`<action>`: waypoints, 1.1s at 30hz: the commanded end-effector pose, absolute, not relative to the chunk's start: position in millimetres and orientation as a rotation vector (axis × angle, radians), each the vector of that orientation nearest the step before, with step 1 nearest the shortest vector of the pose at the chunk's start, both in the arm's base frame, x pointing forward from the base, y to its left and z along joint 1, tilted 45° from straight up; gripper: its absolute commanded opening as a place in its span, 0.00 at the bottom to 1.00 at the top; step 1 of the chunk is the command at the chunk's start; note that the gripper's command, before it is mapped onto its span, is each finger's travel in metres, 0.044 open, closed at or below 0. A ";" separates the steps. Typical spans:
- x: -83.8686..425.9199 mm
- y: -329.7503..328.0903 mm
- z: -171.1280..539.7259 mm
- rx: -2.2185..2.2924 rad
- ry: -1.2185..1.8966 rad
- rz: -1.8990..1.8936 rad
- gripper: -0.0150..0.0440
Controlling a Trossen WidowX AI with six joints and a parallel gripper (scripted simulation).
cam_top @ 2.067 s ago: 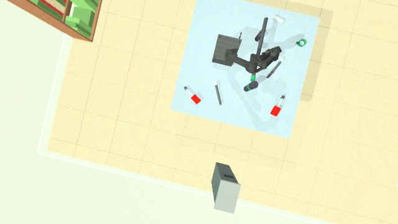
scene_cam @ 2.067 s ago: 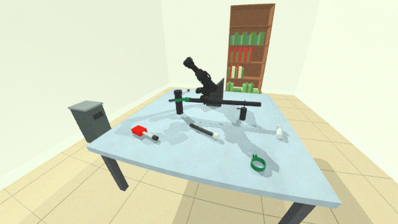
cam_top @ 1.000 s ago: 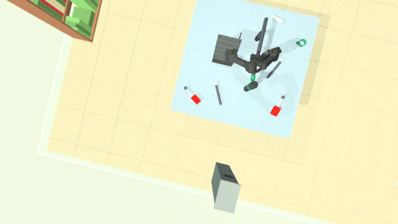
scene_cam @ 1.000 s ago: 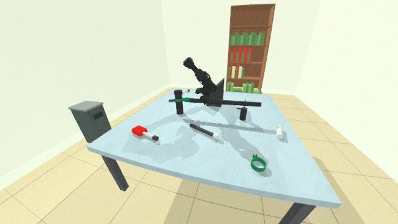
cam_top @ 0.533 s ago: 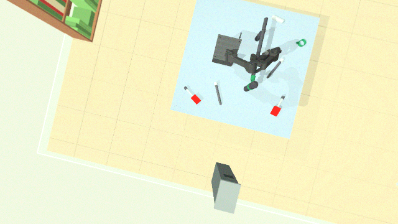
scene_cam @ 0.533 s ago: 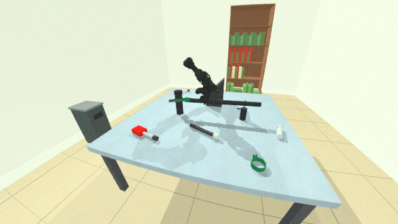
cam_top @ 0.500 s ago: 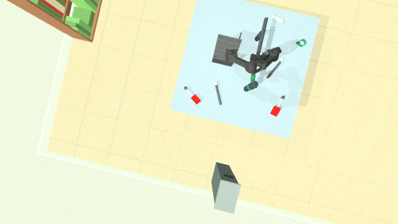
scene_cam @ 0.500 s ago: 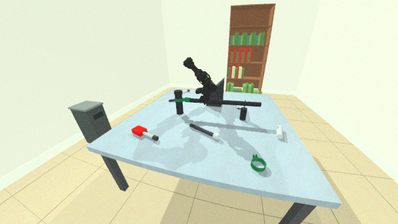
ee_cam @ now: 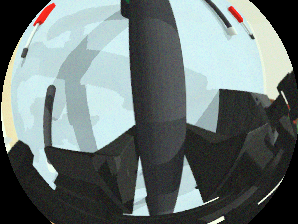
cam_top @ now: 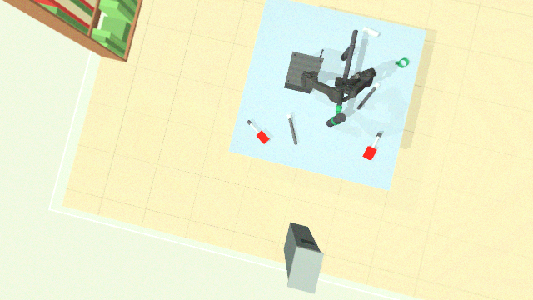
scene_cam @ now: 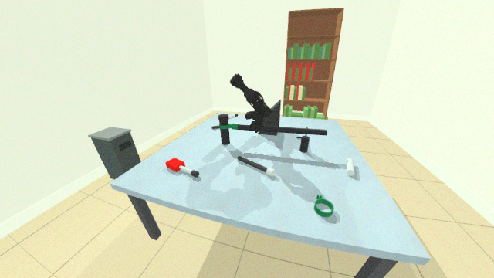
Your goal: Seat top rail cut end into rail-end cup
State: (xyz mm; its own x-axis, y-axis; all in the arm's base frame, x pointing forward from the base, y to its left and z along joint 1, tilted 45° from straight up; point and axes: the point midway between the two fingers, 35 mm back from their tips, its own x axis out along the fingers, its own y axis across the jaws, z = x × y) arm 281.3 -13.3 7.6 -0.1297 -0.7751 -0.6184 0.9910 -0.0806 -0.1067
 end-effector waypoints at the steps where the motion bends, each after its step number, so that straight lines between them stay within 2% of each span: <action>1: 281.4 -13.2 7.8 0.475 0.595 -1.617 0.25; 33: 283.5 -14.4 12.5 0.466 0.592 -1.616 0.25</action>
